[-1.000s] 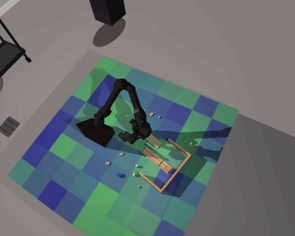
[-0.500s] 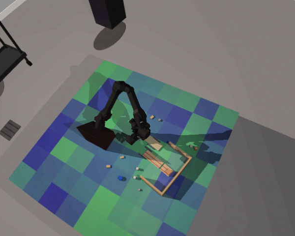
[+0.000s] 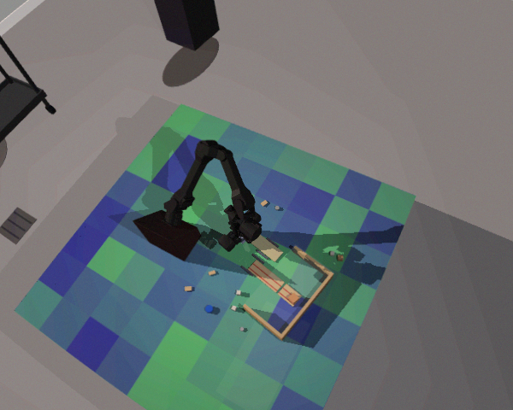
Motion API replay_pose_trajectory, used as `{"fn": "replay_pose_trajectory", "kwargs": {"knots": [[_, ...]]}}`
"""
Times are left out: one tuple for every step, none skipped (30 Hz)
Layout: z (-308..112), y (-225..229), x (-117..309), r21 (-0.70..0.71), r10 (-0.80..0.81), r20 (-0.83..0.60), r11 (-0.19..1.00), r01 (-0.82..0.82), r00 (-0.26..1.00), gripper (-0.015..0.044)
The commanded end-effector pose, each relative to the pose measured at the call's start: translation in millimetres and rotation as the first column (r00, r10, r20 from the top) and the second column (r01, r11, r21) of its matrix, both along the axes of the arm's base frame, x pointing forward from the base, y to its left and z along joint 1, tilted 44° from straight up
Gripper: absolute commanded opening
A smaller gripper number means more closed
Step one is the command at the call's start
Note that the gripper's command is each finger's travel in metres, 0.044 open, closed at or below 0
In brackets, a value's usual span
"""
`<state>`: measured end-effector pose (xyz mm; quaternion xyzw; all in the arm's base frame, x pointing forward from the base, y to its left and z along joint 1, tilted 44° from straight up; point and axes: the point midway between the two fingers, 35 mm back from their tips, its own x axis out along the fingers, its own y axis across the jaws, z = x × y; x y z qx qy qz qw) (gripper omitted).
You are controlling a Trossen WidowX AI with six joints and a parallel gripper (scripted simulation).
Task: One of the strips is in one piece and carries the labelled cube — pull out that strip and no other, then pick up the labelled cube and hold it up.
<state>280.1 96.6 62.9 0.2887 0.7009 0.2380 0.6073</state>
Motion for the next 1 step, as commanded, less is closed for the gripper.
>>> {"fn": "replay_pose_trajectory", "kwargs": {"knots": [[0.5,-0.5,0.1,-0.003,0.003,0.005,1.000,-0.003,1.000,0.0000]]}}
